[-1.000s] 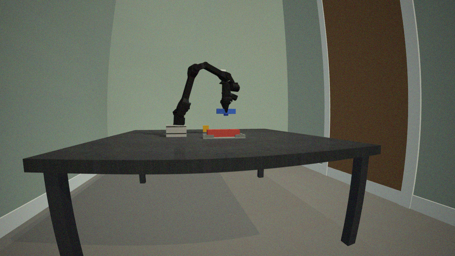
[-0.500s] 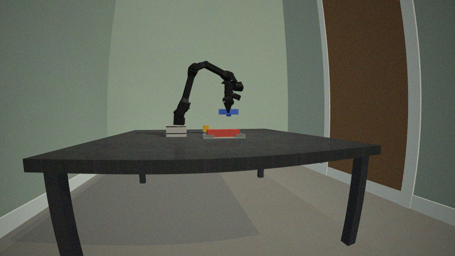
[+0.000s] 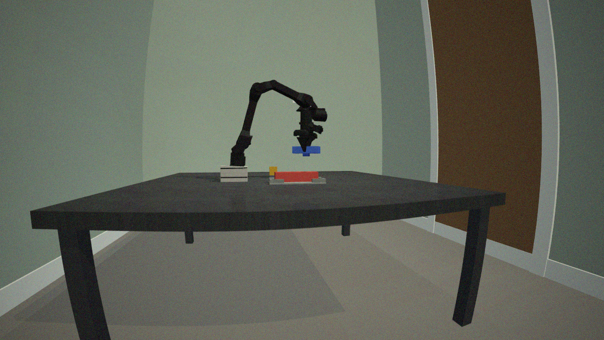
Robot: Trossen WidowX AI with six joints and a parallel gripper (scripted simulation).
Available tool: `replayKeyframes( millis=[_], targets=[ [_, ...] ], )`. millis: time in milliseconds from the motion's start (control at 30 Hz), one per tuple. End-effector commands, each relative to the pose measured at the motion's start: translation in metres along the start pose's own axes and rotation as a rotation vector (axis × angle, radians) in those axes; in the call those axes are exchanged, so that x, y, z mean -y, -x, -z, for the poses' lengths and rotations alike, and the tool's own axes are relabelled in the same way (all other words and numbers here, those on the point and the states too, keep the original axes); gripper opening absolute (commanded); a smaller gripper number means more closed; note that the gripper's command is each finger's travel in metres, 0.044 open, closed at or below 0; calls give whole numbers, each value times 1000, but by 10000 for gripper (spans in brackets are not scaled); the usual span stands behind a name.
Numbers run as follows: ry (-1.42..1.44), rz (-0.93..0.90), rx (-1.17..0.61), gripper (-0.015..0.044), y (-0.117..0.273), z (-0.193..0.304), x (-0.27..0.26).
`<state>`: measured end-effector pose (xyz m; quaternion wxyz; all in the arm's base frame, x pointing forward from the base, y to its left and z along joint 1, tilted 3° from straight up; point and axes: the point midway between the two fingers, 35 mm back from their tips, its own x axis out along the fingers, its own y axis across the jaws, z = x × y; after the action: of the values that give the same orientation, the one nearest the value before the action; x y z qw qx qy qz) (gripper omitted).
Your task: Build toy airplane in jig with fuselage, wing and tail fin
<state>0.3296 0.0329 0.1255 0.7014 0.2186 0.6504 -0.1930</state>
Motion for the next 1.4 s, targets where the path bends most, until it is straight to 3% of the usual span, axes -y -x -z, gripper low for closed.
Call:
replayKeyframes(
  millis=[0,1367],
  targets=[
    [-85,-1,-2,0,-3,-6,13],
    [-838,6,0,0,-27,-41,139]
  ],
)
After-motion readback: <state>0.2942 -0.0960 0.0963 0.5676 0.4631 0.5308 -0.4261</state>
